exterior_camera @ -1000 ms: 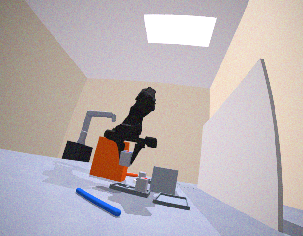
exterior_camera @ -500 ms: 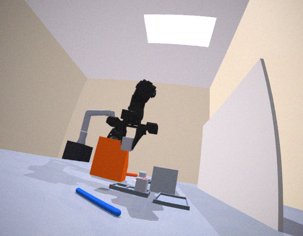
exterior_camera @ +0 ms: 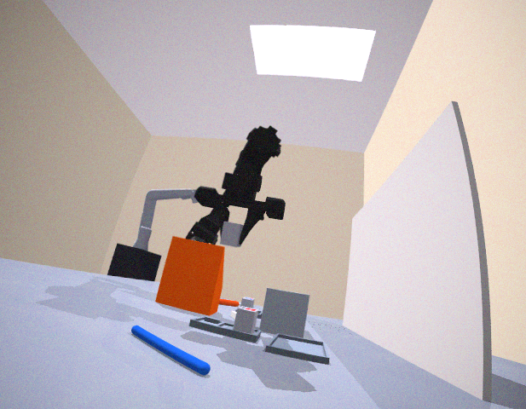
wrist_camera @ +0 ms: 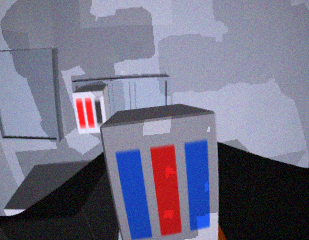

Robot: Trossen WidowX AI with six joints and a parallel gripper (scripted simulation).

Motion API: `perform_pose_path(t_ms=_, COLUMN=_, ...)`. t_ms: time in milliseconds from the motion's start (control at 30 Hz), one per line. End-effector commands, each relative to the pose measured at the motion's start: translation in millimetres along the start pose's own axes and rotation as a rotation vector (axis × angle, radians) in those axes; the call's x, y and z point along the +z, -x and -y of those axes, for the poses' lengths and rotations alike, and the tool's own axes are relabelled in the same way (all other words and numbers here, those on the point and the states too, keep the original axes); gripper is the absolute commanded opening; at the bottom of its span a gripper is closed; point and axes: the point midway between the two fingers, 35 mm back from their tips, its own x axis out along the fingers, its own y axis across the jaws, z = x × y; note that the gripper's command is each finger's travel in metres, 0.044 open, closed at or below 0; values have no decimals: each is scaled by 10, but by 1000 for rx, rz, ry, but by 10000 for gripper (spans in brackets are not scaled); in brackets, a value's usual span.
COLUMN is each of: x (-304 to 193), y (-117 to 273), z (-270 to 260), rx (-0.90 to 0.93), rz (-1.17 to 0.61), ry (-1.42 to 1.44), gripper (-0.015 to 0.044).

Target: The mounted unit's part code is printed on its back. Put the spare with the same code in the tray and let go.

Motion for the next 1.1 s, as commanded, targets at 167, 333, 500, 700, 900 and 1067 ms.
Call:
perform_pose_path(t_ms=167, x=112, y=82, z=-414, rx=0, rz=17, ry=10, gripper=0)
perform_pose_path(t_ms=333, x=144, y=95, z=-642, rx=-1, rz=21, ry=15, gripper=0)
perform_pose_path(t_ms=500, x=157, y=96, z=-878, rx=4, rz=19, ry=13, gripper=0)
perform_pose_path(t_ms=700, x=147, y=78, z=-1158, rx=10, rz=13, ry=10, gripper=0)
perform_pose_path(t_ms=900, x=112, y=43, z=-1431, rx=16, rz=3, ry=5, gripper=0)
perform_pose_path(t_ms=1067, x=71, y=6, z=-1623, rx=20, rz=-5, ry=1, gripper=0)
